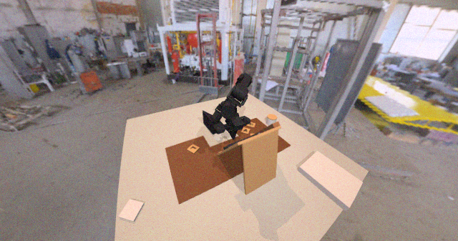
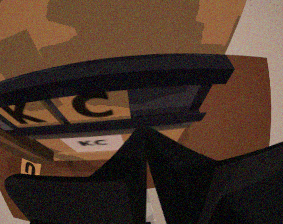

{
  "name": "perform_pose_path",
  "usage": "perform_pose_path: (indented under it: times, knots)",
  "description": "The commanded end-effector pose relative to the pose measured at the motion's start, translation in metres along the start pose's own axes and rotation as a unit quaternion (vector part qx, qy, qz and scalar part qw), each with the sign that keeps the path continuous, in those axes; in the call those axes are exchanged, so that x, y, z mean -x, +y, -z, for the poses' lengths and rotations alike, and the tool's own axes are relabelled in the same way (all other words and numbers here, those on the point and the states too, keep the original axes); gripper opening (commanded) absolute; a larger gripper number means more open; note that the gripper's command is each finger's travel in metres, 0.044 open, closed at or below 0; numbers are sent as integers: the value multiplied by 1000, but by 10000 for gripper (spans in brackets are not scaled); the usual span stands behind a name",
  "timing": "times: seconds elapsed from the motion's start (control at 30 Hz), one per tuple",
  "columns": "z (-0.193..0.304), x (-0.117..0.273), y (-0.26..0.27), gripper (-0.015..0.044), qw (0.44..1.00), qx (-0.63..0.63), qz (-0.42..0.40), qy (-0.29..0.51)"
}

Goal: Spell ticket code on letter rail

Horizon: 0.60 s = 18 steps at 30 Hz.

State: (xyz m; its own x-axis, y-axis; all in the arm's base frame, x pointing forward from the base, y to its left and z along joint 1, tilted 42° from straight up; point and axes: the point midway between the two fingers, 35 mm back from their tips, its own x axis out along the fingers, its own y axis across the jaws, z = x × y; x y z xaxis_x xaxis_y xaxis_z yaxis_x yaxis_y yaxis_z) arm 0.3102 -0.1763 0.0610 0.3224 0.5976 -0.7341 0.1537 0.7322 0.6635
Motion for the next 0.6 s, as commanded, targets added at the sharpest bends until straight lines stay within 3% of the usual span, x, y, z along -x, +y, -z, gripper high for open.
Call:
perform_pose_path:
  times: [0.0,0.57]
  knots:
    - [-2,-2,0,0,1000,0,1,0]
    - [-8,-8,0,0,1000,0,1,0]
